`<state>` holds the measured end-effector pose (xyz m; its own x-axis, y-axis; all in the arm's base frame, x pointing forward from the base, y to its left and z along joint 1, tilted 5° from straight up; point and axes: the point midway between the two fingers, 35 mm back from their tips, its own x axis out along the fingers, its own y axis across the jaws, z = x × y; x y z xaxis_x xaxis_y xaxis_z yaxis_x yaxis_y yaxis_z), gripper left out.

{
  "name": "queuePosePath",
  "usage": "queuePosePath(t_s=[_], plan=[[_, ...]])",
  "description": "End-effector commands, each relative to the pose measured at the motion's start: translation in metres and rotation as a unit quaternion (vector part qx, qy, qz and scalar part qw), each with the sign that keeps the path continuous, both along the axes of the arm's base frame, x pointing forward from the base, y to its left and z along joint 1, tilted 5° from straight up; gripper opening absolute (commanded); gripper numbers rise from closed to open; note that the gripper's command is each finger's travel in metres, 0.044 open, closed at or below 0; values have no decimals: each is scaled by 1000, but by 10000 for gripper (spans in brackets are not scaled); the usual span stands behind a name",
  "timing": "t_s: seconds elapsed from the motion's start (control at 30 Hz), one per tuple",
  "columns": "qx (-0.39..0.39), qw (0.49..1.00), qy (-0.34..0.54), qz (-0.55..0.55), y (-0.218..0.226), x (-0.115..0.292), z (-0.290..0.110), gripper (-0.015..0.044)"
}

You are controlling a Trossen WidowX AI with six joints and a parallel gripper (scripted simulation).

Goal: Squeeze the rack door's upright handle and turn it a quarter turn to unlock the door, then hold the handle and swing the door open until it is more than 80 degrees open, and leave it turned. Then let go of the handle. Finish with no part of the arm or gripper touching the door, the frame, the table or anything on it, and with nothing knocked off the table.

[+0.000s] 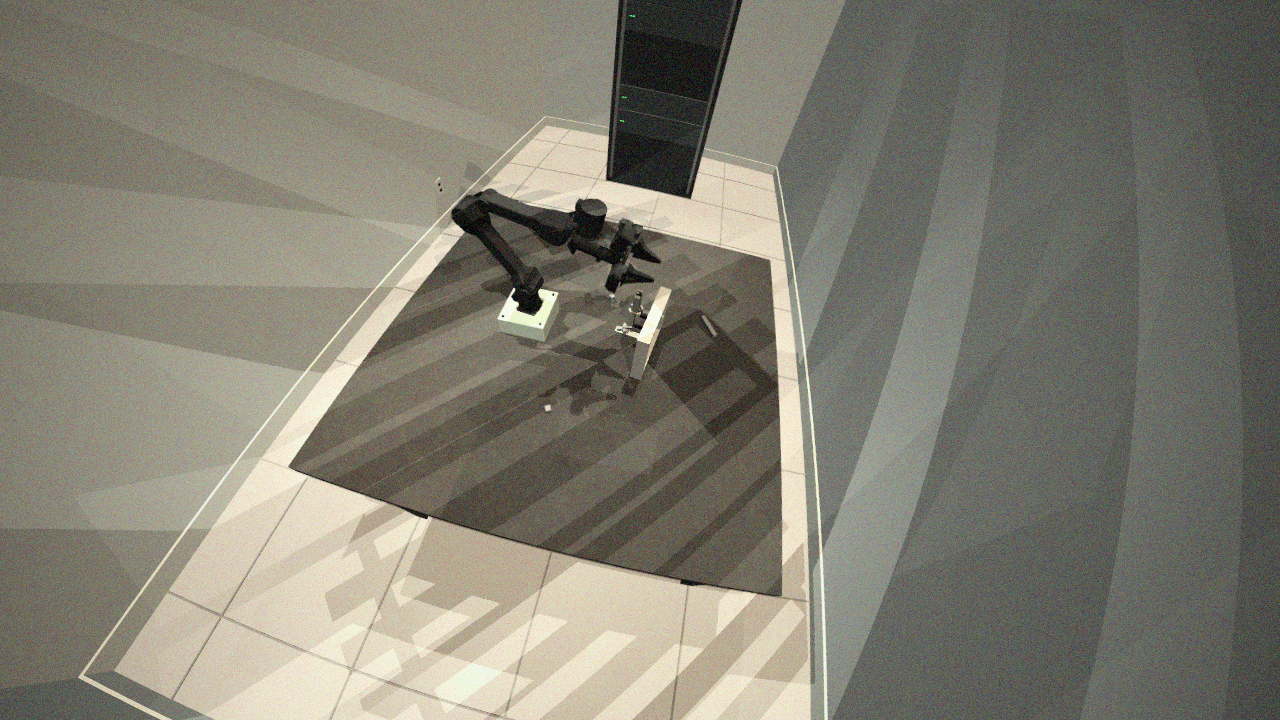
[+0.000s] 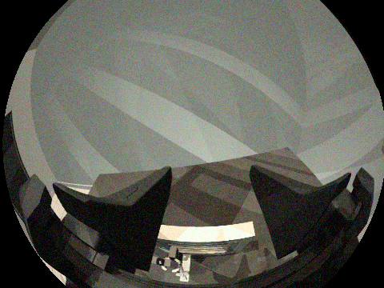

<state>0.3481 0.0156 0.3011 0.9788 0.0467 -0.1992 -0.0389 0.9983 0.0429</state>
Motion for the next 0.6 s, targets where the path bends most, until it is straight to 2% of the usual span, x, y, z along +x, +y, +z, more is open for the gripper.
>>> queuePosePath(t_s=[0.0, 0.57], plan=[[10, 998, 58, 4, 8, 10, -16, 299], [19, 956, 293, 16, 45, 23, -78, 299]])
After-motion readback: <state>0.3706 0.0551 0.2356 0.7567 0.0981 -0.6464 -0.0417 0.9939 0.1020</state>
